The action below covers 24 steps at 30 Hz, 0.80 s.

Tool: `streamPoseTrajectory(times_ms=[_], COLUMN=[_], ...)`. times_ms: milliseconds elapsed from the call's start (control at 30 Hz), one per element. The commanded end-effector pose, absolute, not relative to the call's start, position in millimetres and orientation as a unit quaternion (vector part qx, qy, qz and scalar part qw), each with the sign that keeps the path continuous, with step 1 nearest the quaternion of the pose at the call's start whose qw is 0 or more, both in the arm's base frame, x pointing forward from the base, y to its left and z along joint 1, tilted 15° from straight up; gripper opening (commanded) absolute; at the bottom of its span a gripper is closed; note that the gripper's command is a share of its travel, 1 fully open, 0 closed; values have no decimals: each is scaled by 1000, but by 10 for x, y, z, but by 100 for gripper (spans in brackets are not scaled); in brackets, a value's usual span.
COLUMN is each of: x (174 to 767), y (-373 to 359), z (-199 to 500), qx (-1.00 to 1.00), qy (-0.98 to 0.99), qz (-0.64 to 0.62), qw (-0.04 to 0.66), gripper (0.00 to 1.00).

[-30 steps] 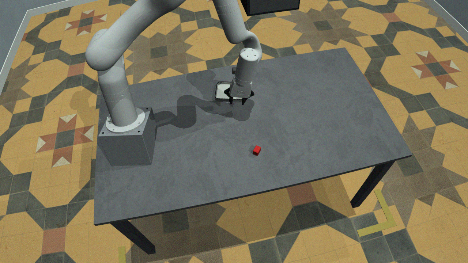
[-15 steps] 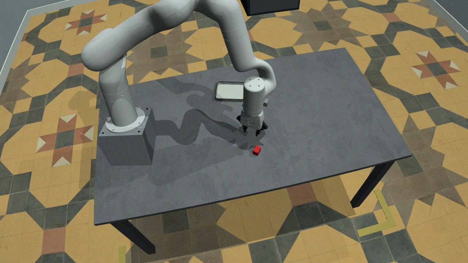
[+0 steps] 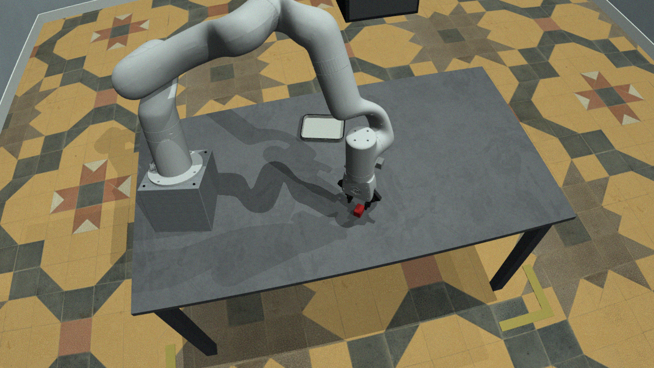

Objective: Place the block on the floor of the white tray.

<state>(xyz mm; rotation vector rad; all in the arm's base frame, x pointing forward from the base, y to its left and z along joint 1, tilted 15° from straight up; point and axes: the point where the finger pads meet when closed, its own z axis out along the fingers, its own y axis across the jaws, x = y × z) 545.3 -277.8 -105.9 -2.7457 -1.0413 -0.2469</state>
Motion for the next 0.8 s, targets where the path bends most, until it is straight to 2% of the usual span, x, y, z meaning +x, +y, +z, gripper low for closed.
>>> streamPoseTrajectory(times_ms=[0,267,300,767], x=[5461,5461,5461,5461], y=[-2795,-2795,-2795,-2794], z=[-1054,-1054,-1054,-1057], qx=[-928,-928,-928,-928], qy=[-351,-351,-351,-351], qz=[-84,-84,-84,-84], qw=[96,96,96,96], gripper=[60,60,48,48])
